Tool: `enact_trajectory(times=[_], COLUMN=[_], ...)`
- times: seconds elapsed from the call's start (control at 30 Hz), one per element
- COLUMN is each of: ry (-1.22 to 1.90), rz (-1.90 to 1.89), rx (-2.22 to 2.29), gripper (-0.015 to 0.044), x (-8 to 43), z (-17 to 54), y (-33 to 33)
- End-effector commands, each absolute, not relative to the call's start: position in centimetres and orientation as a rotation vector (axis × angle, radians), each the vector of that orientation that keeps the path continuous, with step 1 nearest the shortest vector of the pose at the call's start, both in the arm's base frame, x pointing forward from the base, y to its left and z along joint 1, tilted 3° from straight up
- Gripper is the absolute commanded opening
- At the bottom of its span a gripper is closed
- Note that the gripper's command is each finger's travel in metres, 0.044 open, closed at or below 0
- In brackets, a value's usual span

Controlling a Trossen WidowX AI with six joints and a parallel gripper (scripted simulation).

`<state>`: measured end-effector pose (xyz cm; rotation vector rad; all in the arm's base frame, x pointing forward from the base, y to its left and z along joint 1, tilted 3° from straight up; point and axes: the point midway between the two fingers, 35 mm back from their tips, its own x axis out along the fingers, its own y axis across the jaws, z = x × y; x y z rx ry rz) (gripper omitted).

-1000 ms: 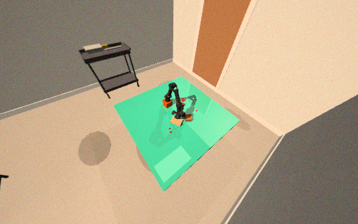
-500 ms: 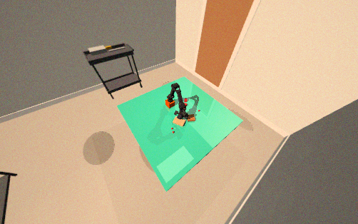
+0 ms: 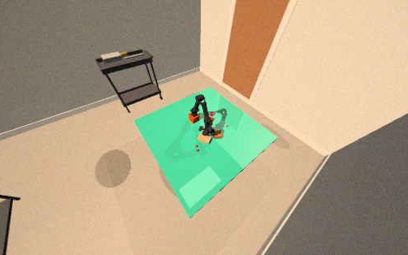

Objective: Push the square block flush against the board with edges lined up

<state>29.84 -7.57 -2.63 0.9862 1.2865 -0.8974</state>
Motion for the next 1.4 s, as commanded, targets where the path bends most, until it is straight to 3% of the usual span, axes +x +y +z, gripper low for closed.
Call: enact_trajectory(times=[0.0,1.37], ry=[1.285,1.288], rz=[-0.903,-0.901], rx=[0.977,0.979], gripper=[0.0,0.0], x=[29.8,28.4], z=[-2.8,-2.9], y=[-7.8,-3.5])
